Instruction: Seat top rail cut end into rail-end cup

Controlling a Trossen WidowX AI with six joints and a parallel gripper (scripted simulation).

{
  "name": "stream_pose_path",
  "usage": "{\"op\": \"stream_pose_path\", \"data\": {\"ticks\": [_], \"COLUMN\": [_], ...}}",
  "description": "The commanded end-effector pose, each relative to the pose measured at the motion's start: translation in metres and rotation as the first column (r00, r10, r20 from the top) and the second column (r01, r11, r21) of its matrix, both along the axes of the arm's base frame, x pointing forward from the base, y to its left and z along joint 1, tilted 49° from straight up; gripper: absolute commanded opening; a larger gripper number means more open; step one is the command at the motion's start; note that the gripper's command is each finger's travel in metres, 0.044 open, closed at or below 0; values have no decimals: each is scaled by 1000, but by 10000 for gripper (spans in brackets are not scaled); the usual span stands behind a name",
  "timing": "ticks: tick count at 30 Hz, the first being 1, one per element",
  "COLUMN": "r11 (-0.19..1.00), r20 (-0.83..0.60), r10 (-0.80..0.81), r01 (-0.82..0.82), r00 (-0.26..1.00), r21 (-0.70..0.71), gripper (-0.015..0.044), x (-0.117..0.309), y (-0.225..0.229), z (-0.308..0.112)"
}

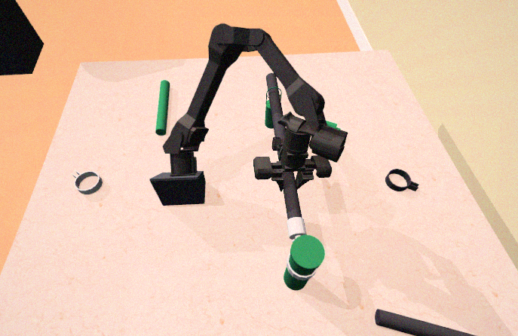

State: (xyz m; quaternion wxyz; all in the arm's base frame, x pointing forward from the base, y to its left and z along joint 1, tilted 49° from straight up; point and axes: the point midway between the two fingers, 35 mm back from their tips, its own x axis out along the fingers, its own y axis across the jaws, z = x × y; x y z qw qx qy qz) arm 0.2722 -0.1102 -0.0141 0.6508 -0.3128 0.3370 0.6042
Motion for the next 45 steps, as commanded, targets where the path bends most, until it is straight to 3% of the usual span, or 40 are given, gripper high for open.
{"op": "stream_pose_path", "data": {"ticks": [1,11,25,45], "r11": [1000,1000,1000,1000], "r20": [1,-1,3,3], "r10": [-1,0,-5,-5], "r01": [1,0,5,5], "r00": [1000,1000,1000,1000], "r21": [0,0,1,1], "gripper": [184,440,440,440], "x": [0,-1,-7,-7], "y": [0,-3,-29,-29], "z": [0,37,91,91]}}
